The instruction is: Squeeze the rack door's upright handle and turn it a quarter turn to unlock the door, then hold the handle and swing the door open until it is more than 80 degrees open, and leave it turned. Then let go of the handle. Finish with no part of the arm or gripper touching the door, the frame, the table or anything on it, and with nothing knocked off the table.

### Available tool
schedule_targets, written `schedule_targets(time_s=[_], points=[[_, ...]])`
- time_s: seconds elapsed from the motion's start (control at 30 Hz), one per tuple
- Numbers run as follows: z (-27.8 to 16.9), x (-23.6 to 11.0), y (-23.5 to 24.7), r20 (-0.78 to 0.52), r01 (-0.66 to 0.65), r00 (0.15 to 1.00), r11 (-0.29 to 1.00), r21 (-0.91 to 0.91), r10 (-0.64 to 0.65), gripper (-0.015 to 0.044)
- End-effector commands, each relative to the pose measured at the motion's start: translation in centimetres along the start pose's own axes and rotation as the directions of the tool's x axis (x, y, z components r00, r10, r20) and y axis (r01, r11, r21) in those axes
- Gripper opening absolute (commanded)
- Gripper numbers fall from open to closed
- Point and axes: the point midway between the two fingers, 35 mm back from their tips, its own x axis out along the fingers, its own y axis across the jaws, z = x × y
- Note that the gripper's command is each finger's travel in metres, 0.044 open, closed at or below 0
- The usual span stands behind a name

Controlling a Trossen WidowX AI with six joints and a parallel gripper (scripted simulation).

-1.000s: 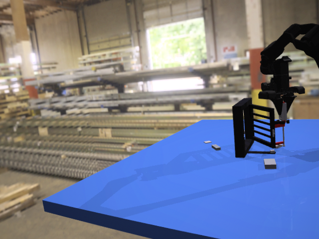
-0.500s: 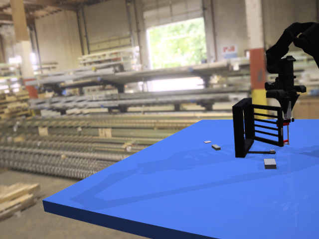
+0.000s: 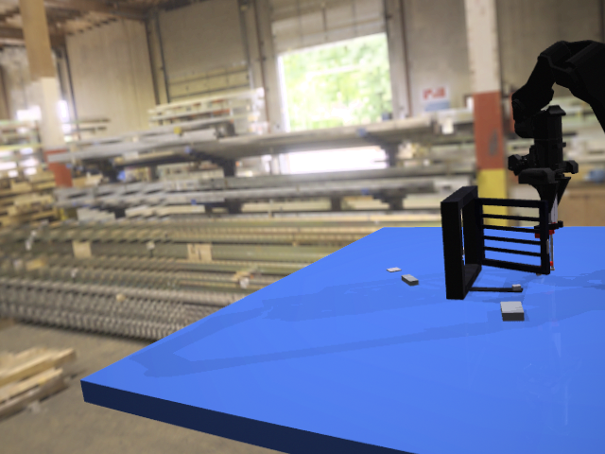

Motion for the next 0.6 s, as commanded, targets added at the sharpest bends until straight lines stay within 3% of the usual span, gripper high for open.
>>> schedule_targets(time_s=[0.0, 0.57], points=[[0.3, 0.0, -1.3, -0.002, 0.000, 1.000, 0.996, -0.089, 0.000, 0.0024], [1.9, 0.0, -5.5, 0.000, 0.002, 1.000, 0.931, -0.364, -0.003, 0.0024]])
